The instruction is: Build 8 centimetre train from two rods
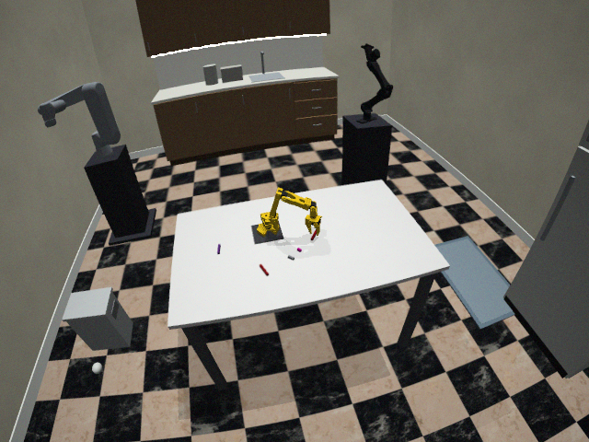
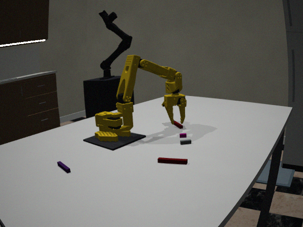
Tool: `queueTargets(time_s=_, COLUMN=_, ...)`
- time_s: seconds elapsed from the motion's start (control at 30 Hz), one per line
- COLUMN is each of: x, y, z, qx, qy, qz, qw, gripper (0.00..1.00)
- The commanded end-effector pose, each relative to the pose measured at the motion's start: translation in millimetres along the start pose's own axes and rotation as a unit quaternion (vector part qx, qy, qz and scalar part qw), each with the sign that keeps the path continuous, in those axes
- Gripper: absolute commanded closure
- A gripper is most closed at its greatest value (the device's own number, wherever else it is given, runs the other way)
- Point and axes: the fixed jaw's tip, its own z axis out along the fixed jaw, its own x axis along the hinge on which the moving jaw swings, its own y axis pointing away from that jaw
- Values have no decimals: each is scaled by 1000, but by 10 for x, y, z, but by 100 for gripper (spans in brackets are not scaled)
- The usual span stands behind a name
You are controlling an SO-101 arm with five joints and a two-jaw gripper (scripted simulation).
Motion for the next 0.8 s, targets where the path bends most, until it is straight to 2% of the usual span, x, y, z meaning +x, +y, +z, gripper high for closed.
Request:
queueTargets(time_s=0.0, x=-22, y=-3, z=-78, qx=5, qy=-2, qz=1, qw=1000, gripper=83)
queueTargets(time_s=0.27, x=-21, y=0, z=-161, qx=5, qy=-2, qz=1, qw=1000, gripper=83)
queueTargets(time_s=0.77, x=-21, y=0, z=-196, qx=5, qy=-2, qz=1, qw=1000, gripper=83)
